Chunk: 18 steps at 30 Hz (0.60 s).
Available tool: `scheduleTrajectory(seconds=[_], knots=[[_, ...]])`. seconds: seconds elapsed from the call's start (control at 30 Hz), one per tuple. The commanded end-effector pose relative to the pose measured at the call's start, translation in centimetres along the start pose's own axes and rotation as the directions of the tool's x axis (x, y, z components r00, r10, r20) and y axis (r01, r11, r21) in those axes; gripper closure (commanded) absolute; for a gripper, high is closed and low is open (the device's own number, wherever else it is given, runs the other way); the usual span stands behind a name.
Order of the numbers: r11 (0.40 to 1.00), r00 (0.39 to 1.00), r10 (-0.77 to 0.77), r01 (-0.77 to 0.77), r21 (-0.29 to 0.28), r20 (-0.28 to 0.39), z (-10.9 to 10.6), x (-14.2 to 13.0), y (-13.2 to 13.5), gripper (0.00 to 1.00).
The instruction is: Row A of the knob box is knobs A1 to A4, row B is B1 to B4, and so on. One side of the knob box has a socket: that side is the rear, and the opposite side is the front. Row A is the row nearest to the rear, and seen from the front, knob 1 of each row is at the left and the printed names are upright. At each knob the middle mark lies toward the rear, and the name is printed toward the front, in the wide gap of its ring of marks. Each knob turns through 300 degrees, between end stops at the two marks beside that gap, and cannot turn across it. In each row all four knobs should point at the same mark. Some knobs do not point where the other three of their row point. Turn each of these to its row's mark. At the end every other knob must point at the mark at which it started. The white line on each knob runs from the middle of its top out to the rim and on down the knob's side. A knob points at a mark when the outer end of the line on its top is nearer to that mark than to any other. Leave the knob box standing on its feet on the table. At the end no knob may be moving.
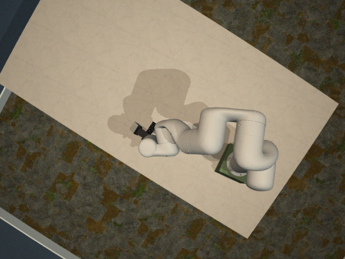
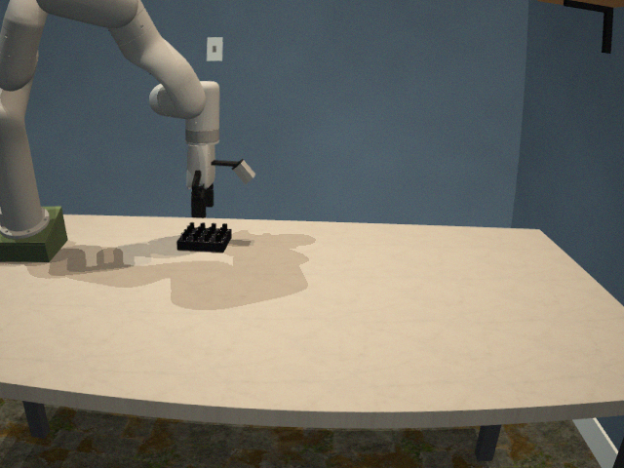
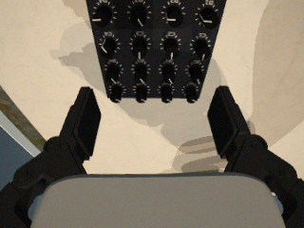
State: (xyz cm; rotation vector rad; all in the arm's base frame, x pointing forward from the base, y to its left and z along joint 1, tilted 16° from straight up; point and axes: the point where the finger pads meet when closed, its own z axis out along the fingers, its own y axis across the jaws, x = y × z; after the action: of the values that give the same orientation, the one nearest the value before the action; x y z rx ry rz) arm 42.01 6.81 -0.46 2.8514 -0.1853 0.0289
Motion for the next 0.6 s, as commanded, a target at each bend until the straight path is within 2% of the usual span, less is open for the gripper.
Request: scheduleTrajectory(seconds=[0.0, 0.57], knots=[[1.000, 1.000, 0.000, 0.000, 0.002, -0.004, -0.2, -0.2, -0.1, 0.00], [1.000, 1.000, 0.000, 0.000, 0.002, -0.004, -0.1, -3.3, -0.1, 0.00]])
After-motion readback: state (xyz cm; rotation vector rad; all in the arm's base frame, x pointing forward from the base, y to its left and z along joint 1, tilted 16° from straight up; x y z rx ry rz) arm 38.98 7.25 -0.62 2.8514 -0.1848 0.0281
